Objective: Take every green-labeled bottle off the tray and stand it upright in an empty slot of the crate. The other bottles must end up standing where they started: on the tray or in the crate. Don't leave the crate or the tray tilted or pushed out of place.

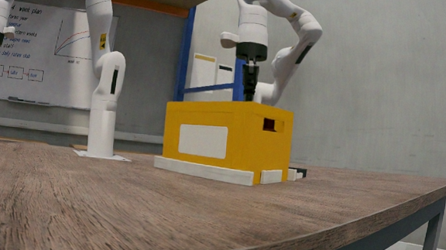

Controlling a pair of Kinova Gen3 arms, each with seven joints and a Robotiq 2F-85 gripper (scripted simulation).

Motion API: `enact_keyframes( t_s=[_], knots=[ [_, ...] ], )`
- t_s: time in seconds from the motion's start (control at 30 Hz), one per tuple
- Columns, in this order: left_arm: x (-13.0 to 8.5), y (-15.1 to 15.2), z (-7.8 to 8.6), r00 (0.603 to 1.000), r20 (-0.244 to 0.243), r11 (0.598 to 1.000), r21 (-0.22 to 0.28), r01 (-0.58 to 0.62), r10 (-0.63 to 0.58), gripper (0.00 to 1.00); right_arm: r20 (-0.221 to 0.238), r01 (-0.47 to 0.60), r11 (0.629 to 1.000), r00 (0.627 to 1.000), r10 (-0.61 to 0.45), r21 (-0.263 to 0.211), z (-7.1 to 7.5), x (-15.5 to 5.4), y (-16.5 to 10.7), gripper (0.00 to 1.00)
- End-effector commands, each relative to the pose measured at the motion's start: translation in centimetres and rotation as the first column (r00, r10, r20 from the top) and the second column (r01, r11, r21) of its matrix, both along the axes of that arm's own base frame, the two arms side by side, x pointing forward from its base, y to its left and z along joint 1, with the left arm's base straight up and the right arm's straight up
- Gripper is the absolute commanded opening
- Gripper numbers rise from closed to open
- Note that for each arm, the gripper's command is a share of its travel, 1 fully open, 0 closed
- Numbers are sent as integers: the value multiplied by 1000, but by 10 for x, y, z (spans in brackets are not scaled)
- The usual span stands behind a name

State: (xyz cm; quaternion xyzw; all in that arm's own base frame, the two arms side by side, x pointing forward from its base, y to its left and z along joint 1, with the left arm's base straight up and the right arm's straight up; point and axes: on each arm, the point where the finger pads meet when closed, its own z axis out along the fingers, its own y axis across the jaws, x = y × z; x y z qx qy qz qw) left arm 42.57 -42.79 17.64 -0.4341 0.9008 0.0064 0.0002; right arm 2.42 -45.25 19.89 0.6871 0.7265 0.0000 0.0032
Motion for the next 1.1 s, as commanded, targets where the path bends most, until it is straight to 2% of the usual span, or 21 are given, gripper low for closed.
enact_keyframes(
  t_s=[0.0,1.07],
  knots=[
    [3,-1,0,1000,8,1000,-7,-8,8,361,-5,7,1000,1000,-7,4,1,-2,3,1000],
    [3,-1,-12,1000,8,1000,-7,-7,7,361,-5,7,1000,1000,-7,4,1,-2,3,1000]
  ],
)
